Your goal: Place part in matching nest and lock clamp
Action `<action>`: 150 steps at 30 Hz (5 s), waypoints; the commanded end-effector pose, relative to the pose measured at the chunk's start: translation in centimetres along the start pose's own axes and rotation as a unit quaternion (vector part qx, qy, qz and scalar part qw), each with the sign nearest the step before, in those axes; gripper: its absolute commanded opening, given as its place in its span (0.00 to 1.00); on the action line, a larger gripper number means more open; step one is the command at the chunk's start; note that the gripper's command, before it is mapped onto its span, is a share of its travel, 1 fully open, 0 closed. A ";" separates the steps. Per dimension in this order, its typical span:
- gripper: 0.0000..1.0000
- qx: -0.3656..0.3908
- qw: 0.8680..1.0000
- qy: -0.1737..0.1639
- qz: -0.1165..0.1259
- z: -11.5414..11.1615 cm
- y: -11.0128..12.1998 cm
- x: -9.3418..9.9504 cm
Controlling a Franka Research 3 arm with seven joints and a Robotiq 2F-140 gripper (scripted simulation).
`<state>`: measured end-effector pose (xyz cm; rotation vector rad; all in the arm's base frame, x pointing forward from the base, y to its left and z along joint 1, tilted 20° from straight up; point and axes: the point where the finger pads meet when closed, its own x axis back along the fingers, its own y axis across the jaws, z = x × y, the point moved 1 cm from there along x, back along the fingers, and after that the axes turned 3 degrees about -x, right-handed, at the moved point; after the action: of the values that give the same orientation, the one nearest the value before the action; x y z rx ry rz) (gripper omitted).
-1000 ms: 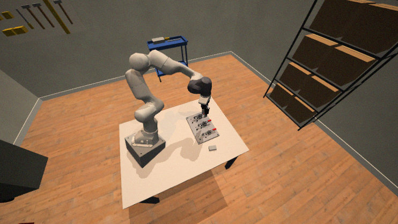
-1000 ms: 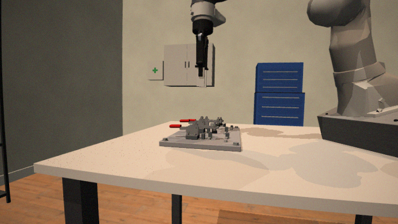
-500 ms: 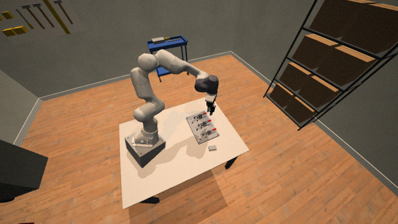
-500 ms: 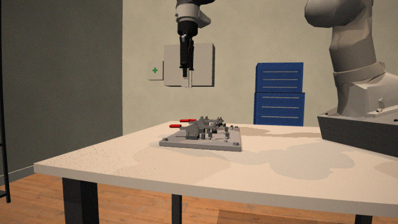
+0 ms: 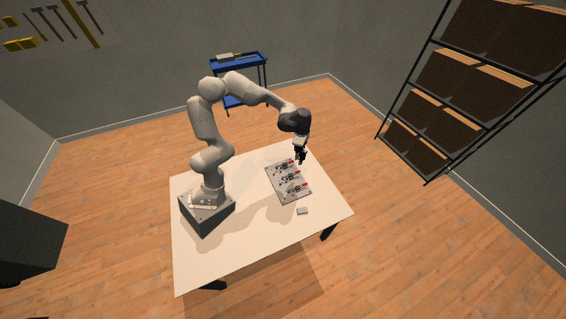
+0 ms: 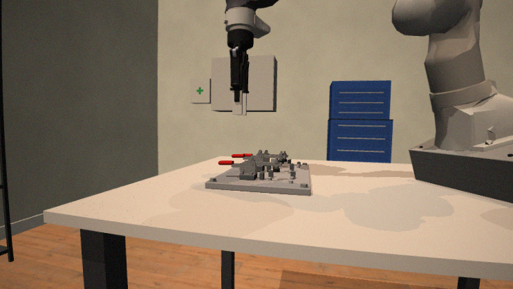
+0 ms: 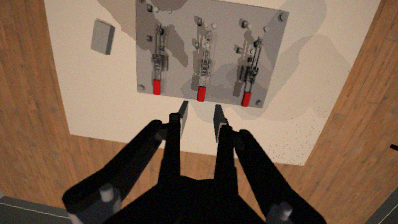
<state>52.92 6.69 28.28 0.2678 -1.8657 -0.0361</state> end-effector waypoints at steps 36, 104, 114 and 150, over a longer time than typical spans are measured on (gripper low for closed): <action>0.28 -0.007 1.000 -0.002 0.002 -0.2 -0.2 -9.8; 0.28 -0.007 1.000 -0.002 0.002 -0.3 -0.2 -13.5; 0.28 -0.007 1.000 -0.002 0.002 -0.4 -0.3 -13.4; 0.00 -0.007 1.000 -0.002 0.002 -0.4 -0.3 -13.4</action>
<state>57.02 9.26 15.67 0.2590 -1.8672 -0.0424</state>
